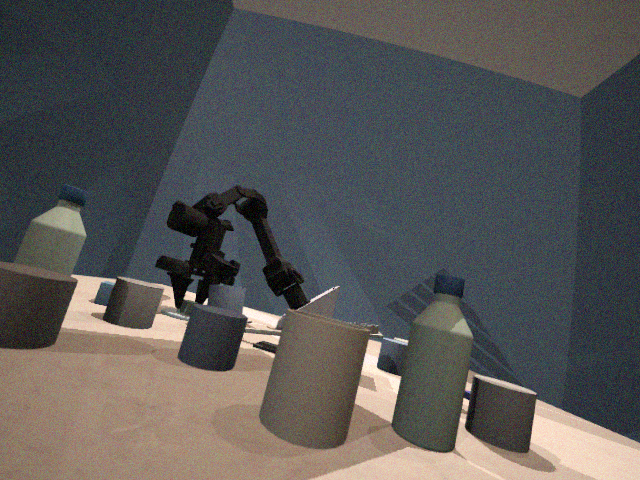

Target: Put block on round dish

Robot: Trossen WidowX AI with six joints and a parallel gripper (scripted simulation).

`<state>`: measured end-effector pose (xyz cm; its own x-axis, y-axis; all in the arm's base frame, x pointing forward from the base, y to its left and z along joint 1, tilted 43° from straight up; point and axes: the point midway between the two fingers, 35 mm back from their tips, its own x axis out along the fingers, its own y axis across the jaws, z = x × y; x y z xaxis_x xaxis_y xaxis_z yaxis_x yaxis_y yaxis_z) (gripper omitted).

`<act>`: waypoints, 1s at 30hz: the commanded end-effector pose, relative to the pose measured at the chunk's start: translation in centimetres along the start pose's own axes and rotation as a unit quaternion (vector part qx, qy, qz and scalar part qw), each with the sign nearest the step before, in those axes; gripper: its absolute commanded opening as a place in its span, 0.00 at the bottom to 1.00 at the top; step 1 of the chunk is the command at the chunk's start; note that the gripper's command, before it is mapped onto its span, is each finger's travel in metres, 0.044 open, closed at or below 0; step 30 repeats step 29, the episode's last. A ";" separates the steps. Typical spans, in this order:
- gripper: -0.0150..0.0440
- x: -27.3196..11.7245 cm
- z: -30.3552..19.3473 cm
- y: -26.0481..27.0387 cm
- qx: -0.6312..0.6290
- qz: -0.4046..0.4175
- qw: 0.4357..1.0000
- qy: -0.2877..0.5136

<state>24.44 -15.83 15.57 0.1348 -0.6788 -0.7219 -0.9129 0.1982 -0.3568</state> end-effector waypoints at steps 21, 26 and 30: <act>1.00 -9.3 0.0 0.1 -0.004 -0.001 1.000 -0.004; 1.00 -9.3 0.0 0.1 -0.004 -0.001 1.000 -0.004; 1.00 -9.3 0.0 0.1 -0.004 -0.001 1.000 -0.004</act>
